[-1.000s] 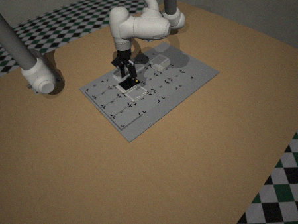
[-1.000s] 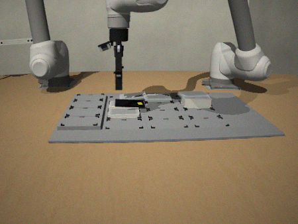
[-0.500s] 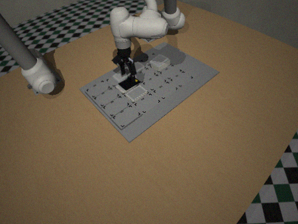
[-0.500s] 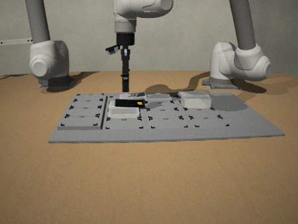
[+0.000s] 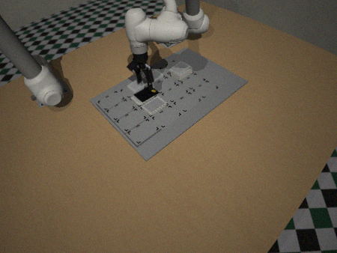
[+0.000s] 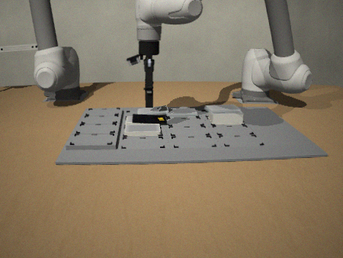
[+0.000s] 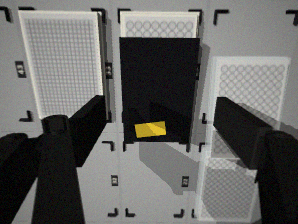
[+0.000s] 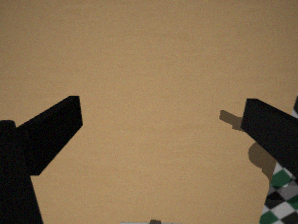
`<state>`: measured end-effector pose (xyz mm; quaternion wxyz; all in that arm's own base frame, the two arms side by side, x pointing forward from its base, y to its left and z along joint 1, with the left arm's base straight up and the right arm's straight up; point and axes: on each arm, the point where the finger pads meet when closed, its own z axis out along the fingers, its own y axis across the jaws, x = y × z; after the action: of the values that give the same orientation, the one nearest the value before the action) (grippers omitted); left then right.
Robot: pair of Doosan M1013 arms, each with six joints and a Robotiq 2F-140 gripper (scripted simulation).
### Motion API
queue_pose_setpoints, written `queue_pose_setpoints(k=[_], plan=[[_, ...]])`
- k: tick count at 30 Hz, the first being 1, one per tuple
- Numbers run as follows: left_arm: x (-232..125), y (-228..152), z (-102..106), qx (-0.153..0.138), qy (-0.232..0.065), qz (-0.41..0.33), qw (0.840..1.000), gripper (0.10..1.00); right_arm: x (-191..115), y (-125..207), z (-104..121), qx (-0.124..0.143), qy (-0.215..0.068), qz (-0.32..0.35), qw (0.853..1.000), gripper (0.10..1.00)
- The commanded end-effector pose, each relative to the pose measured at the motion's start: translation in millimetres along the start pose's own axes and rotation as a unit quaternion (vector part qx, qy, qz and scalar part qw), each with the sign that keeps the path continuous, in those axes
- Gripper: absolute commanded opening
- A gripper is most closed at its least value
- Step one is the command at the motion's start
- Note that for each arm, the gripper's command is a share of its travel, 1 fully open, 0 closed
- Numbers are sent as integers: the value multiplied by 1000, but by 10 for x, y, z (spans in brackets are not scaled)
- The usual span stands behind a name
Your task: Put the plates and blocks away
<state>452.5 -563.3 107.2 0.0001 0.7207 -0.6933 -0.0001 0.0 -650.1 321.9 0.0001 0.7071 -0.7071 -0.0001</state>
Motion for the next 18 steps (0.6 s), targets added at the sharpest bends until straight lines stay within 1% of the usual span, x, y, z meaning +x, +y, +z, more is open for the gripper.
queue_pose_setpoints(k=[1, 18], plan=[[4, -4, -11, 1, 1, 0, 1000, 698, 2, -1, -9, 0, 1, 0, 1000, 1000], [3, -4, 189, 1, 1, 0, 1000, 698, 2, -1, -9, 0, 1, 0, 1000, 1000]])
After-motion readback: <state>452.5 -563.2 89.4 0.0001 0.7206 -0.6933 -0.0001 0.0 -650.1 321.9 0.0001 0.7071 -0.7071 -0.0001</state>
